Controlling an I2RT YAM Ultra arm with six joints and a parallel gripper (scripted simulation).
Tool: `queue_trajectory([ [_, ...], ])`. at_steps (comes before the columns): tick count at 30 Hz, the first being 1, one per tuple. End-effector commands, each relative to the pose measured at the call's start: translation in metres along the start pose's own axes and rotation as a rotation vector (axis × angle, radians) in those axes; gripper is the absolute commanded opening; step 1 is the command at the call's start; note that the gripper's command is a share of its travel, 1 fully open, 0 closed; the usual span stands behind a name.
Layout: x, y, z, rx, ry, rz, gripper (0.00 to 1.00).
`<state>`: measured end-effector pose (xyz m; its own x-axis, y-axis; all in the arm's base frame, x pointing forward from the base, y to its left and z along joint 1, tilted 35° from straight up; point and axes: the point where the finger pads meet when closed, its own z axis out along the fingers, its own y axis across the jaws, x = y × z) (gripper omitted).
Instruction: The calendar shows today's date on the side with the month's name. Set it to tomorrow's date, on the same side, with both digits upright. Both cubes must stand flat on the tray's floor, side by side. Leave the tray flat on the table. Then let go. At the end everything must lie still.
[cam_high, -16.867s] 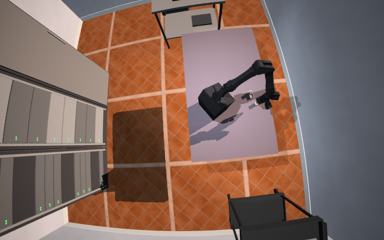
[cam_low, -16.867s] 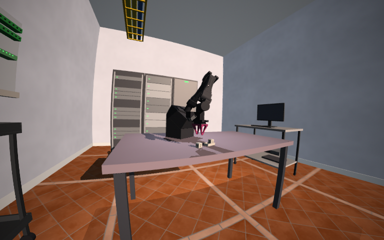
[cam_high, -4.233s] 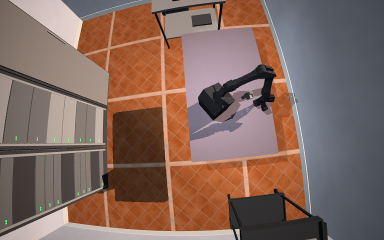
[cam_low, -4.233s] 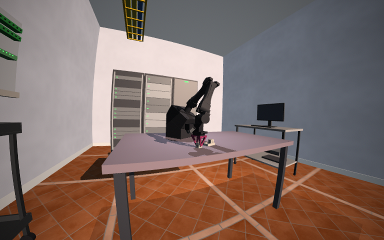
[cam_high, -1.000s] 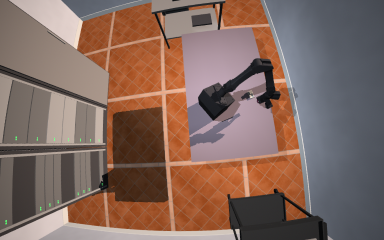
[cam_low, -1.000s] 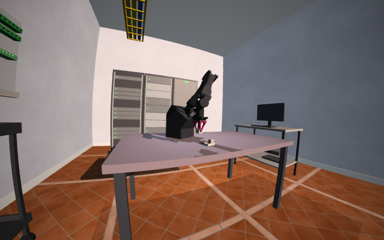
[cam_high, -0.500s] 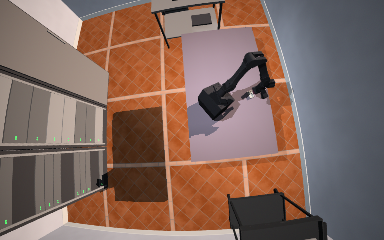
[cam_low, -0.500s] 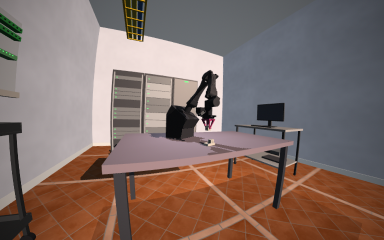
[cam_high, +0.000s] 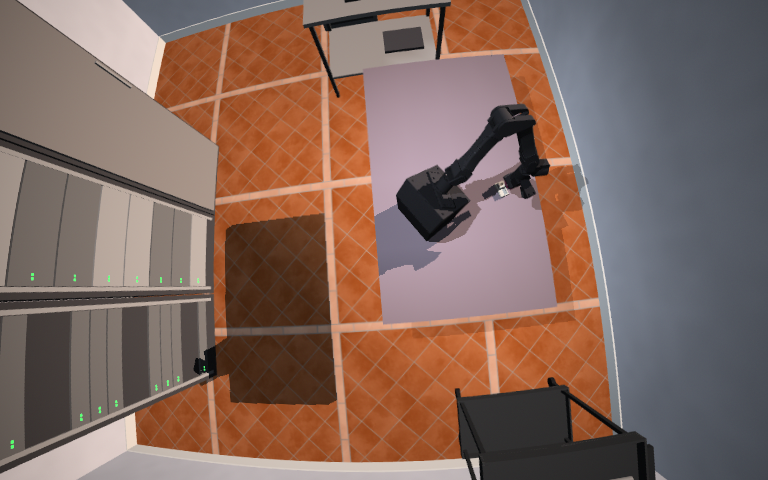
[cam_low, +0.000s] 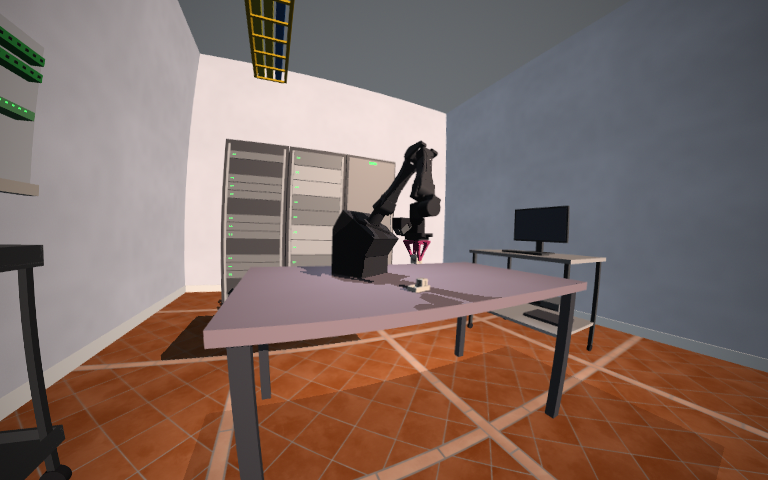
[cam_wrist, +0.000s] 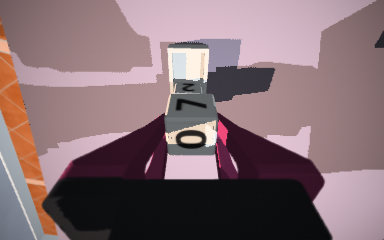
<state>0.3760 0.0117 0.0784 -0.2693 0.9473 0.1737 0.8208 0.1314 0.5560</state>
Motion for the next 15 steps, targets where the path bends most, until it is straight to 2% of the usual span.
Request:
queue_trajectory([
  [1, -0.009, 0.004, 0.007, -0.004, -0.023, 0.016, 0.27],
  [5, -0.003, -0.009, 0.025, 0.026, -0.010, 0.017, 0.27],
  [15, -0.005, 0.001, 0.051, 0.004, -0.017, 0.012, 0.27],
])
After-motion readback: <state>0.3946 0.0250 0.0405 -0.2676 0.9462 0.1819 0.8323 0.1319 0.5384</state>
